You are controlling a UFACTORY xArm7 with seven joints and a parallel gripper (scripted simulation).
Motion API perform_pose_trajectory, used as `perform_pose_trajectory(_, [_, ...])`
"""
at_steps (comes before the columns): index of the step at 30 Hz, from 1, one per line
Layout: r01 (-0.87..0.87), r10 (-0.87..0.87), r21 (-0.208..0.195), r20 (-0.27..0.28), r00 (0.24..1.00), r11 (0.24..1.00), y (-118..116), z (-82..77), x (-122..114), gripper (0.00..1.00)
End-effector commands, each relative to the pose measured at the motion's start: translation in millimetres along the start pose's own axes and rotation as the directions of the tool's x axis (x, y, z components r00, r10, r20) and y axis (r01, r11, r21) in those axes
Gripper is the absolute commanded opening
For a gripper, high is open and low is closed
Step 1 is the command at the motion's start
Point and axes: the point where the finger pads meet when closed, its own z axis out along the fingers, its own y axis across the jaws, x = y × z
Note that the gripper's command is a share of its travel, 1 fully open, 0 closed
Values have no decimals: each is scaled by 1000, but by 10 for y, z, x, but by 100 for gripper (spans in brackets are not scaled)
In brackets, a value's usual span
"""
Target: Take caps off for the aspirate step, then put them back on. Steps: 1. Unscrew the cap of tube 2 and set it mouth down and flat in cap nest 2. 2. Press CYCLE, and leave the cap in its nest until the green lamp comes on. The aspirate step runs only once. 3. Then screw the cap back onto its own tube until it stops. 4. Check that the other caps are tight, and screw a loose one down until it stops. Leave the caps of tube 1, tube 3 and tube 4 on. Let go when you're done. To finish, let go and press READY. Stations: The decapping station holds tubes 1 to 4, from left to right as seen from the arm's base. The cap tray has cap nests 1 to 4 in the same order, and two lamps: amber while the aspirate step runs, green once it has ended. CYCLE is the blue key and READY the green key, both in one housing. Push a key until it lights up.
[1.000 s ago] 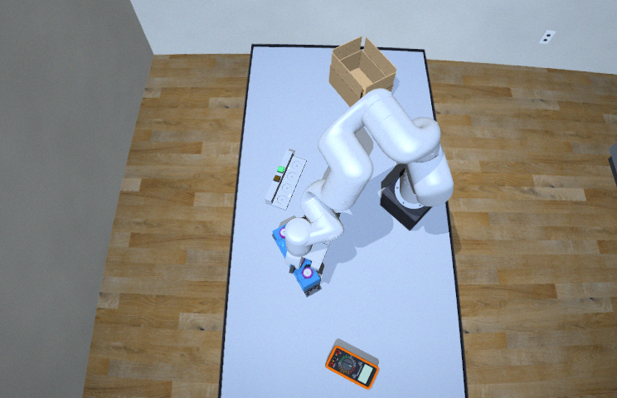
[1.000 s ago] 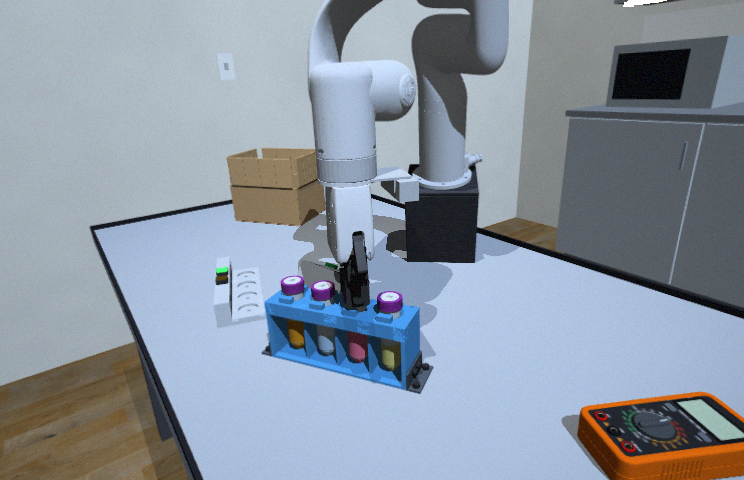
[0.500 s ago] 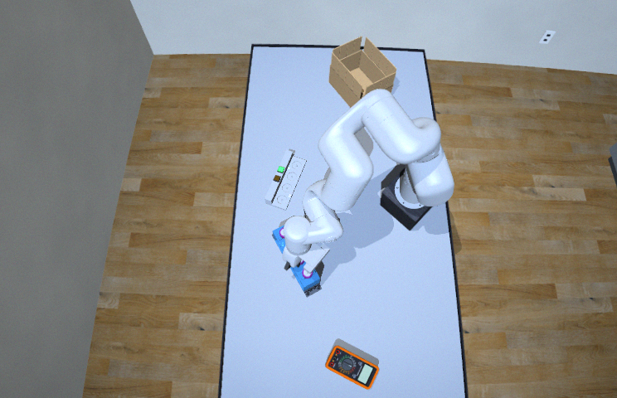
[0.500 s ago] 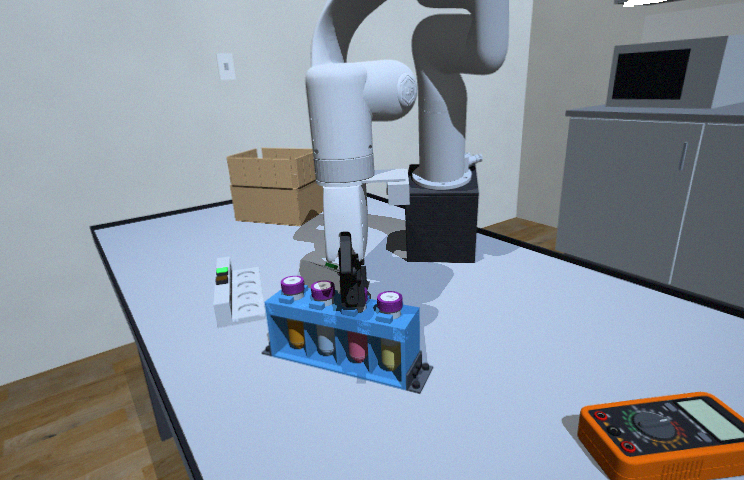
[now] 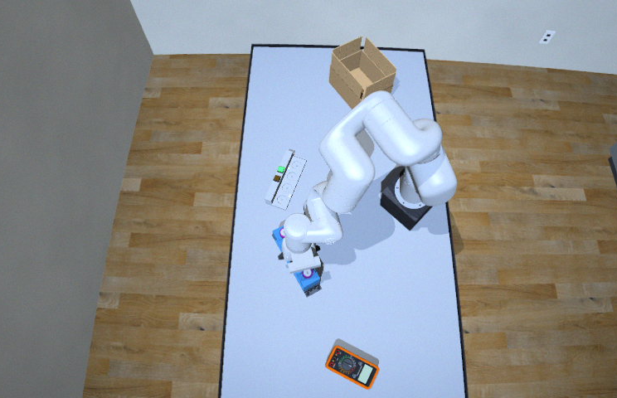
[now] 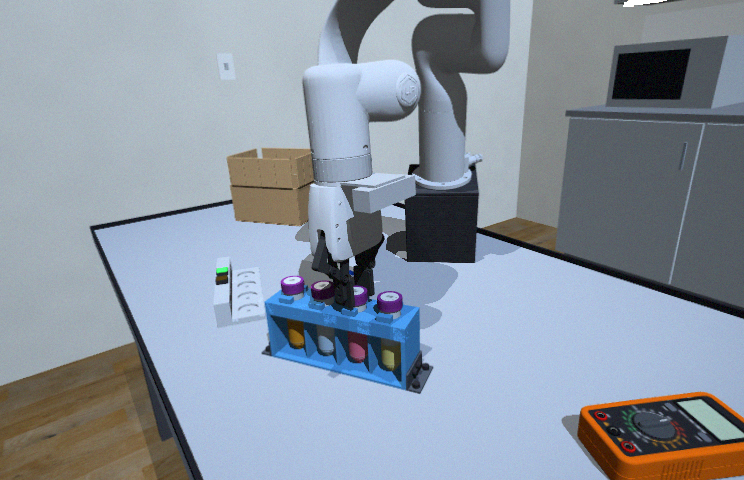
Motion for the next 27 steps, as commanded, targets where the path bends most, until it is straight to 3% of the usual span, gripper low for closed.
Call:
perform_pose_trajectory(1, [-270,270,-11,43,962,963,13,-5,11,0])
perform_pose_trajectory(4, [-380,380,-16,41,924,925,13,-5,11,0])
perform_pose_trajectory(11, [-380,380,-16,41,924,925,13,-5,11,0])
perform_pose_trajectory(12, [-380,380,-16,41,924,925,13,-5,11,46])
perform_pose_trajectory(24, [-380,380,-16,41,924,925,13,-5,10,46])
perform_pose_trajectory(27, [-380,380,-16,41,924,925,14,-94,15,46])
